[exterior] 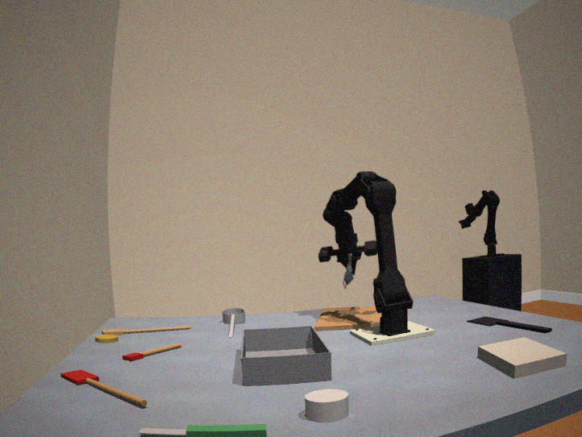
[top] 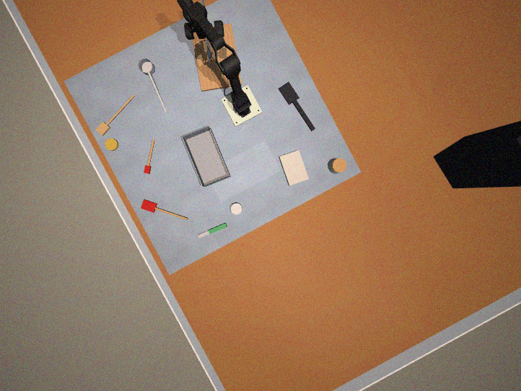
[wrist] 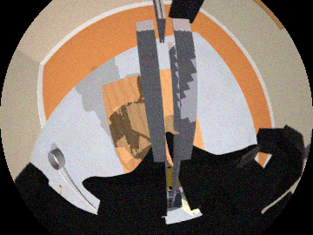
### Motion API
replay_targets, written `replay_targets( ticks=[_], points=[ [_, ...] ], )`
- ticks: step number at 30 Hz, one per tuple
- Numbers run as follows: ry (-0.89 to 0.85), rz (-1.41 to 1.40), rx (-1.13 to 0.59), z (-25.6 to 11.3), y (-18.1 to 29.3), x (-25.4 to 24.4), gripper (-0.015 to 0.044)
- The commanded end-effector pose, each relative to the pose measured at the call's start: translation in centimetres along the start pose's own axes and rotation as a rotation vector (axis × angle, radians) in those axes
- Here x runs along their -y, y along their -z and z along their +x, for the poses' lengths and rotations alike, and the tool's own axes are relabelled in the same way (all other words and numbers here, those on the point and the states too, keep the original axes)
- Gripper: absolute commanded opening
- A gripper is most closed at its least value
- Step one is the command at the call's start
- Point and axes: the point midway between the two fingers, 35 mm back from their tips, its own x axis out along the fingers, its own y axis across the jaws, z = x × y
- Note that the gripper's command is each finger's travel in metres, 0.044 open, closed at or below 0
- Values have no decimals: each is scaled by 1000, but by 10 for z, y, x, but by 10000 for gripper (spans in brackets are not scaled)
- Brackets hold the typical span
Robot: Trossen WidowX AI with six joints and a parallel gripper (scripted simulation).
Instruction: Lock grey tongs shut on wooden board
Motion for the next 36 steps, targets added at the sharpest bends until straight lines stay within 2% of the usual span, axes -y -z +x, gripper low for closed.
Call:
replay_targets(
  ticks=[1,36],
  points=[
    [6,-14,89,-2,-1,-2,-150],
    [24,65,685,-20,24,3,-150]
  ],
)
